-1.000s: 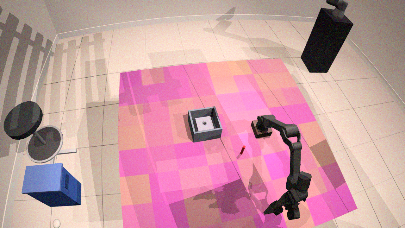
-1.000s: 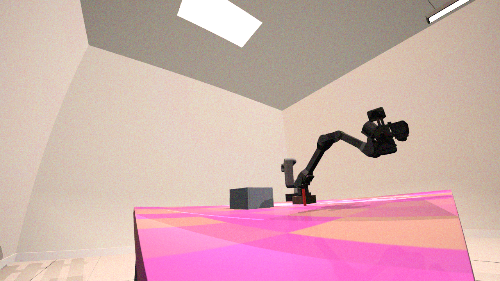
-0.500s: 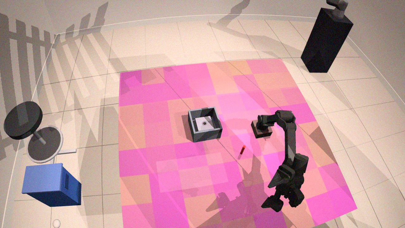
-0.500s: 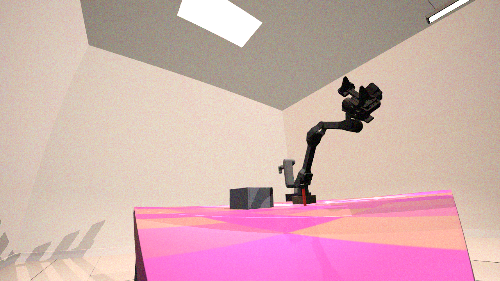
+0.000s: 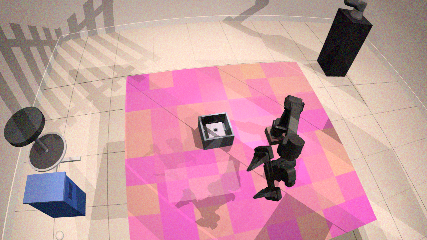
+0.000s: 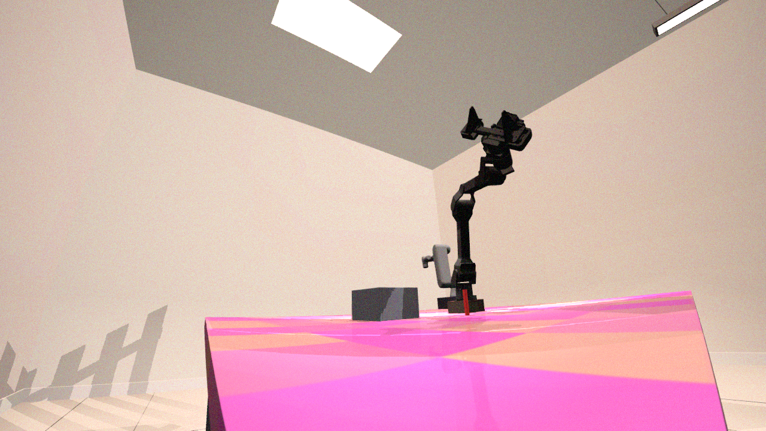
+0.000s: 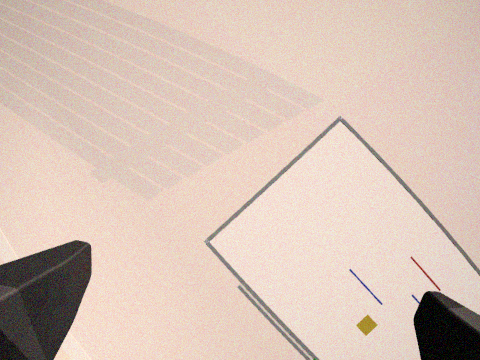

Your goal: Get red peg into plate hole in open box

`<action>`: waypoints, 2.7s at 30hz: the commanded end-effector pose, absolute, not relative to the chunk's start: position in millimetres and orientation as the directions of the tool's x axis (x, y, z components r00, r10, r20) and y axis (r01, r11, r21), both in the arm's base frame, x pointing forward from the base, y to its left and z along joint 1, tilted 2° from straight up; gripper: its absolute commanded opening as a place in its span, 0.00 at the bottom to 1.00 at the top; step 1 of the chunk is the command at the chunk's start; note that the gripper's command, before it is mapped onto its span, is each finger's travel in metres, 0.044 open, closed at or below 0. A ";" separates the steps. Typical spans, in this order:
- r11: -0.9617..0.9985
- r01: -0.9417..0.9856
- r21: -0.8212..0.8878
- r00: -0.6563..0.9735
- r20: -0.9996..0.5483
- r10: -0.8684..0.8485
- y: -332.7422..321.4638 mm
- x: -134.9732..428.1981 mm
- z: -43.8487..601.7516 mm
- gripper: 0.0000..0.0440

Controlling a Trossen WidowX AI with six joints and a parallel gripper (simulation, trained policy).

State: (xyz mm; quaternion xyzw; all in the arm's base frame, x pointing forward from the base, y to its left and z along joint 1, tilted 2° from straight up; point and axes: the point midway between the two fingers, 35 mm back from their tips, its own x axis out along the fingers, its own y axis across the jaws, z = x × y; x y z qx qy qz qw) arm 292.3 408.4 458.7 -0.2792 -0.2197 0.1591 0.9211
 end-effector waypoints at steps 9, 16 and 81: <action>0.781 -0.456 -0.428 0.865 -0.005 0.502 383.9 316.1 370.1 0.98; 0.799 -0.538 -0.270 0.843 -0.195 0.501 360.9 313.9 321.7 0.98; 0.702 0.703 0.110 0.145 -0.989 0.010 131.7 172.3 50.7 1.00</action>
